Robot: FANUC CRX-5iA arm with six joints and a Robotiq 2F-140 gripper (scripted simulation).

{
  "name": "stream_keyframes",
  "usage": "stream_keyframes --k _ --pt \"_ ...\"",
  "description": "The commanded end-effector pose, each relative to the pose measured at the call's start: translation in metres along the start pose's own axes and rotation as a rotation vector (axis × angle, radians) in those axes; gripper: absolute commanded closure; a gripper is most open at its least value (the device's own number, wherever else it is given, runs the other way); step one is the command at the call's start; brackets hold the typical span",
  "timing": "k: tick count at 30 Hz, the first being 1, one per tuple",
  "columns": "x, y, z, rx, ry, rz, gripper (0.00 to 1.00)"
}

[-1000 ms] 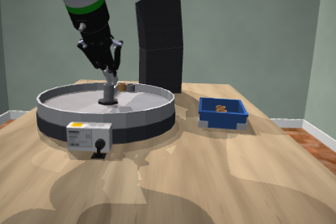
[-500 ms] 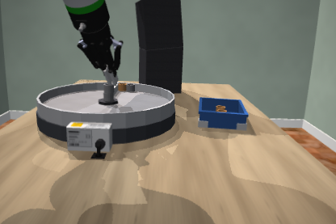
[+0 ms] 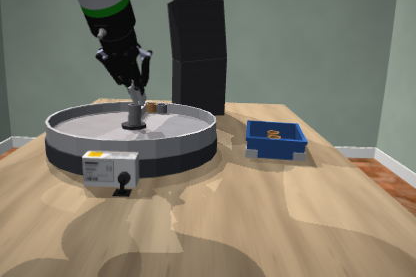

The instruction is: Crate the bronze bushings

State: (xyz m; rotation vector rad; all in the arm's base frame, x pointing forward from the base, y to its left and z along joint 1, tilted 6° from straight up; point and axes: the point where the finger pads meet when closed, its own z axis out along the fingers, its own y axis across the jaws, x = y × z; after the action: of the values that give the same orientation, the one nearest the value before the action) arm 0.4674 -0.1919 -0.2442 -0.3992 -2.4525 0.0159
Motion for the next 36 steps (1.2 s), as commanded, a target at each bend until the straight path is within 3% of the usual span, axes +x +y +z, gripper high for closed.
stream_keyframes --k 1,15,36 --pt "0.0 0.0 0.0 0.0 0.0 0.0 0.93" --pt "0.019 0.0 -0.023 0.0 0.0 0.0 0.93" --pt "0.019 0.0 -0.023 0.0 0.0 0.0 0.93"
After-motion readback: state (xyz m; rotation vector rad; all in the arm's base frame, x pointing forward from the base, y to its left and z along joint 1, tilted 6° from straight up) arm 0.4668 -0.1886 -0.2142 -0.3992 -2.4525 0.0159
